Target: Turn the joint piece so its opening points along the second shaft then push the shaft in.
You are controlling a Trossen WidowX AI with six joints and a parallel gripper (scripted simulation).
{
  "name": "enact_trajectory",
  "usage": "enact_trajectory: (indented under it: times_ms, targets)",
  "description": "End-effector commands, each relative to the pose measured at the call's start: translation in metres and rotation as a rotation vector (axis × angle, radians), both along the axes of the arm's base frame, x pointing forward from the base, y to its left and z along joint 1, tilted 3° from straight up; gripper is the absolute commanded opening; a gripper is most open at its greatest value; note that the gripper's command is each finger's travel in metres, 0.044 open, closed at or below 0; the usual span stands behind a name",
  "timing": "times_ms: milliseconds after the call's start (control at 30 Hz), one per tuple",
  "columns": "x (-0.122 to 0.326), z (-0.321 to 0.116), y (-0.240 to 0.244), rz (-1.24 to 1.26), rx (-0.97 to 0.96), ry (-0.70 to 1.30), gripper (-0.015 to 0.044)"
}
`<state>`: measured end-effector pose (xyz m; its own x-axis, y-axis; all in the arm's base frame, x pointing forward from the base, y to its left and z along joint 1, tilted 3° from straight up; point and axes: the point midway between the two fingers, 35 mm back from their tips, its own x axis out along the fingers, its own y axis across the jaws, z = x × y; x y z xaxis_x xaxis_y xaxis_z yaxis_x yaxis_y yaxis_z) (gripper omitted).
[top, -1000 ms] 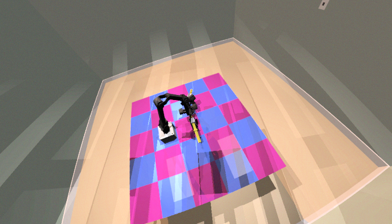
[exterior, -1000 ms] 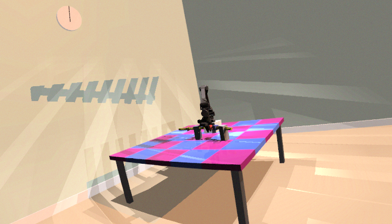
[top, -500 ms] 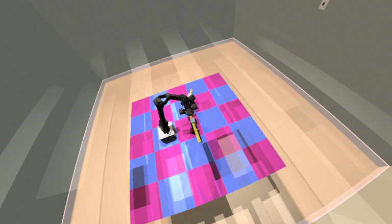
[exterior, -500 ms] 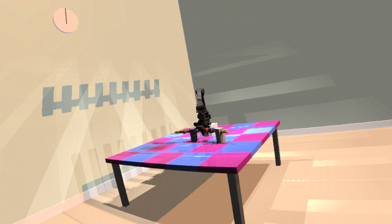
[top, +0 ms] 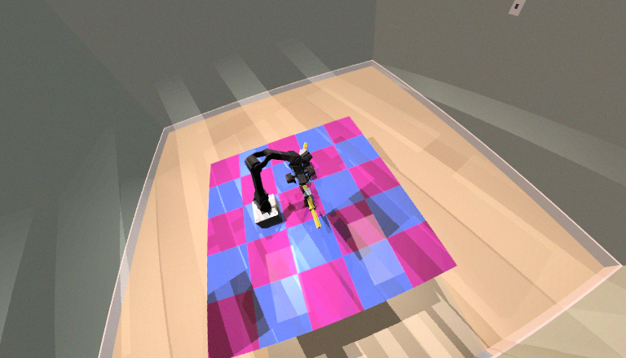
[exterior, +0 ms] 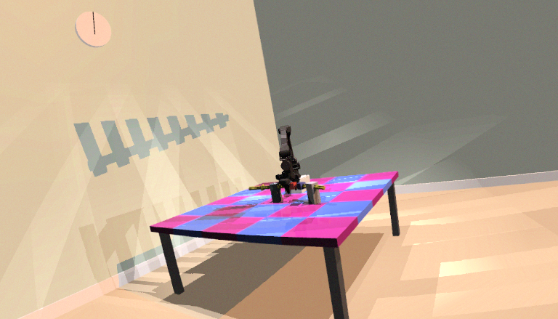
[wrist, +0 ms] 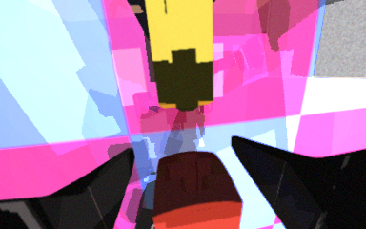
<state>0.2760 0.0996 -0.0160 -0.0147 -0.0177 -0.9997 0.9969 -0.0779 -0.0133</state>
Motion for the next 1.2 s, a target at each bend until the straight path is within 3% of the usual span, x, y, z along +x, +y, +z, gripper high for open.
enact_trajectory:
  times_ms: [0, 133, 433, 1167]
  targets:
    - [0.0, 0.005, 0.0, -0.001, 0.023, -0.003, 0.044]
    - [0.0, 0.028, -0.001, 0.0, 0.127, -0.019, 0.044]
    - [0.001, 0.031, -0.002, 0.019, 0.132, -0.013, 0.044]
    - [0.01, 0.094, 0.005, 0.769, 0.074, -0.017, 0.044]
